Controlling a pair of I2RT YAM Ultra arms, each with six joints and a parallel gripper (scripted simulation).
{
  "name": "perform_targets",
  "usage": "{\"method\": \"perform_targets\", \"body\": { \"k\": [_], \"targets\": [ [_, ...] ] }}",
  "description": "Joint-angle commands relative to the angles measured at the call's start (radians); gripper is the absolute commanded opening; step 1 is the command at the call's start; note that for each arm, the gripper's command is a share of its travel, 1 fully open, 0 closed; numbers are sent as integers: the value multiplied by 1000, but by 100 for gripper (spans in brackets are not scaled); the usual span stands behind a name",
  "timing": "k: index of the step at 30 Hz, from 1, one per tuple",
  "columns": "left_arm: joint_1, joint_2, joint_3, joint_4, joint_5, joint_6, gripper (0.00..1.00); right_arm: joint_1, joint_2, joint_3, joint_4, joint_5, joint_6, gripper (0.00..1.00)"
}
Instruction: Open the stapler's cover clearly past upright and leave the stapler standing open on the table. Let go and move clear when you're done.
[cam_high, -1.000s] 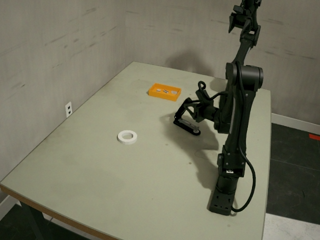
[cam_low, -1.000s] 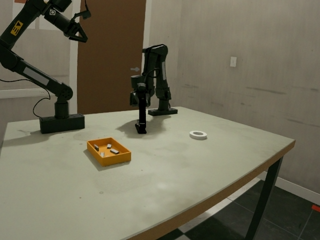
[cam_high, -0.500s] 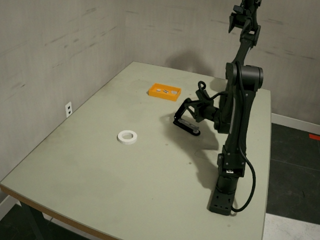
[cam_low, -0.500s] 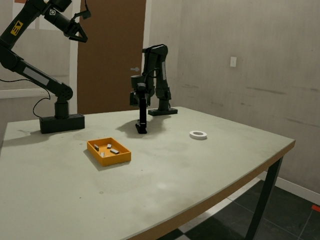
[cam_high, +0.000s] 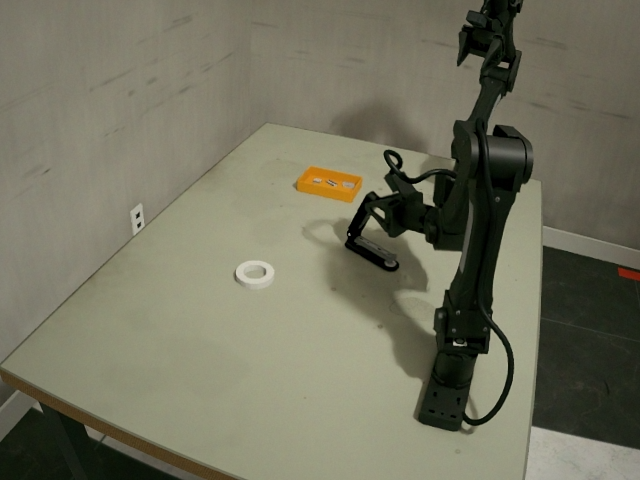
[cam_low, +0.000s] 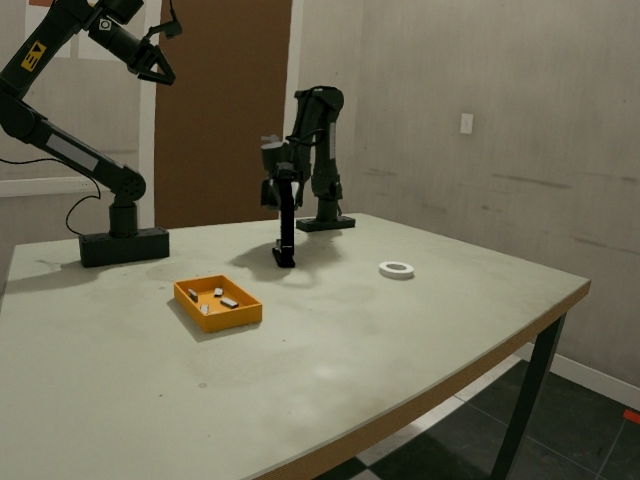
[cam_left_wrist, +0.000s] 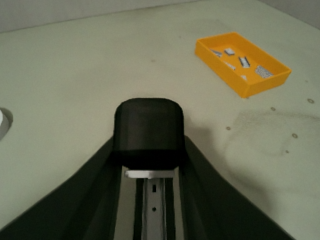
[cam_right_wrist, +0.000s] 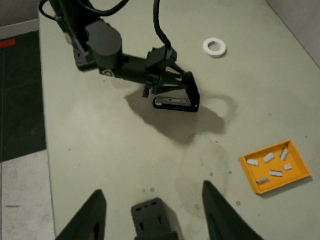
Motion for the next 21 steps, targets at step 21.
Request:
{"method": "perform_targets", "body": {
  "k": [21],
  "targets": [
    [120,-131,305,-736,203,-176,21,5,5,16,-1,2,3,57]
  ]
}}
